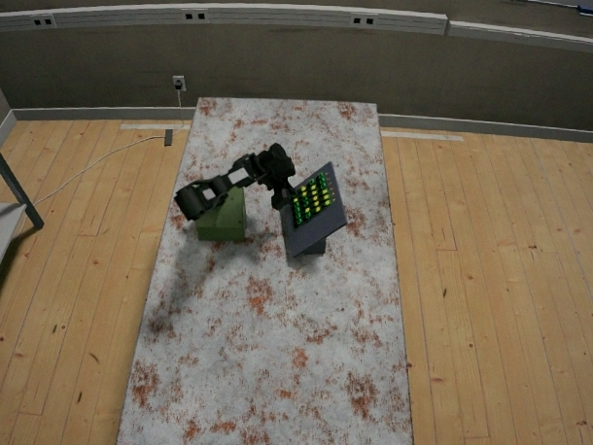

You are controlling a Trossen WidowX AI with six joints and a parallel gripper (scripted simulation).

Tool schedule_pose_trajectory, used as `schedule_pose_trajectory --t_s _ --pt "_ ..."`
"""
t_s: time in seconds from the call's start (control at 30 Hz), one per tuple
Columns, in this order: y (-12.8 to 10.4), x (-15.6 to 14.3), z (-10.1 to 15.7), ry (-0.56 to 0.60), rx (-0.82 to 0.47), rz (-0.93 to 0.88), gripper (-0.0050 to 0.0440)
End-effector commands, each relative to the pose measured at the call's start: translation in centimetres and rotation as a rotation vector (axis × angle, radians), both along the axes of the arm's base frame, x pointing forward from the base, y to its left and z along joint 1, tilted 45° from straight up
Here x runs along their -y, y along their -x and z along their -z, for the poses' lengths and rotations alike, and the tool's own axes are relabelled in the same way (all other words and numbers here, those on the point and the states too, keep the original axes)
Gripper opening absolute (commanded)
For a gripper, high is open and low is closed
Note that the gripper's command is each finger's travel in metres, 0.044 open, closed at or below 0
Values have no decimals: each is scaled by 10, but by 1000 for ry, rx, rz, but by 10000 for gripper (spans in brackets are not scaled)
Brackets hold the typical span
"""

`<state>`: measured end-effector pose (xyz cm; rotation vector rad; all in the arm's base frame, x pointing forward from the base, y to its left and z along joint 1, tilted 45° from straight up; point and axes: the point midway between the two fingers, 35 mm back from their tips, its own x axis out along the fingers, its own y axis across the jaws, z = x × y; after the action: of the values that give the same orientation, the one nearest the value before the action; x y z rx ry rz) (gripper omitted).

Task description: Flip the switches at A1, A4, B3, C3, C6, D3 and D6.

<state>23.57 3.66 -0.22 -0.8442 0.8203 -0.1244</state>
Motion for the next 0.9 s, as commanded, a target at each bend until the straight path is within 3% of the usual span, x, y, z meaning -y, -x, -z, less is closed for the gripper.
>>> schedule_pose_trajectory --t_s 0.0,0.87 --pt "-10 3 7 -4 4 -5 -50" --pt "-33 9 17 -18 27 -5 -50"
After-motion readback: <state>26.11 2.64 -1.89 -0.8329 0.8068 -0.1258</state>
